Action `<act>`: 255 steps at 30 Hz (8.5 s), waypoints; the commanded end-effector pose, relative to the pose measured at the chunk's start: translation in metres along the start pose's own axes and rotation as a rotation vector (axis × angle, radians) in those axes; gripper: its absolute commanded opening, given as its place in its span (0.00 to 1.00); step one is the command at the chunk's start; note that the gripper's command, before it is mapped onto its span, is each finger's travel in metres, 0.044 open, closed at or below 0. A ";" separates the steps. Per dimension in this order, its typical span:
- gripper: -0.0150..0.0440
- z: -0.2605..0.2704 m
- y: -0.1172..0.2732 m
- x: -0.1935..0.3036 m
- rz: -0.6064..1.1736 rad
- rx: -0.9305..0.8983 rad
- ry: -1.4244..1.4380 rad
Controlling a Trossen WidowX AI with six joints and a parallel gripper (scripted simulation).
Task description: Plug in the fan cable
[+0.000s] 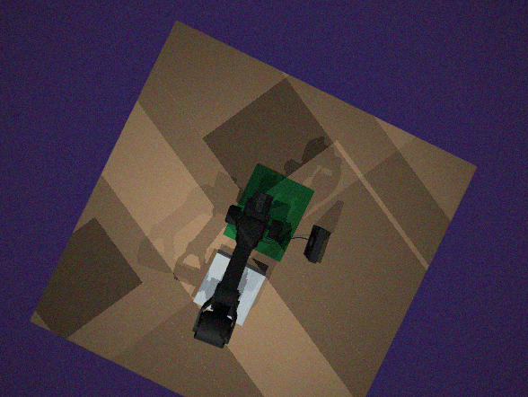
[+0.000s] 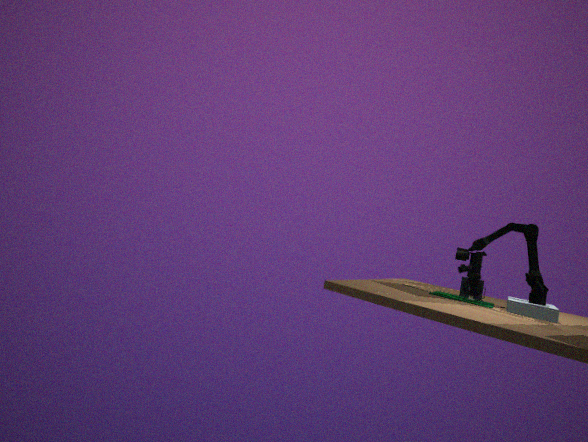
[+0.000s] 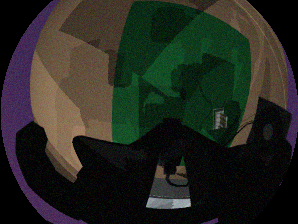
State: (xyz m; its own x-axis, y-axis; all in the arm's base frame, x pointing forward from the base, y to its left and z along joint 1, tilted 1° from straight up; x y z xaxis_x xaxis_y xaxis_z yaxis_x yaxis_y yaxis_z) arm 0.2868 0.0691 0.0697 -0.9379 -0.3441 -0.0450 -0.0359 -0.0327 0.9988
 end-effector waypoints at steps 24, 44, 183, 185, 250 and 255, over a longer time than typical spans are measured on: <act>0.25 -0.023 0.008 0.001 0.002 0.007 -0.749; 0.25 -0.045 0.008 0.004 -0.001 0.009 -1.444; 0.25 -0.090 -0.020 0.026 -0.014 0.012 -2.882; 0.25 -0.090 -0.020 0.026 -0.014 0.012 -2.882; 0.69 -0.071 0.026 0.115 -0.011 0.021 -2.883; 0.69 -0.062 0.021 0.142 -0.010 0.024 -2.883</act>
State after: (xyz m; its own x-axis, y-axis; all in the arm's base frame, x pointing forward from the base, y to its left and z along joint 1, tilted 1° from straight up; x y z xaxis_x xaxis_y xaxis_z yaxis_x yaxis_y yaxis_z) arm 0.1929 -0.0384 0.0887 0.8216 0.5689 0.0375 -0.0322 -0.0194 0.9993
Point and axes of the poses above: the point midway between the two fingers, 35 mm back from their tips, its own y axis back along the fingers, its own z axis across the jaws, x = y × z, the point moved 3 cm from there along y, back along the fingers, and after that the axes turned 7 degrees about y, right-handed, at the moved point
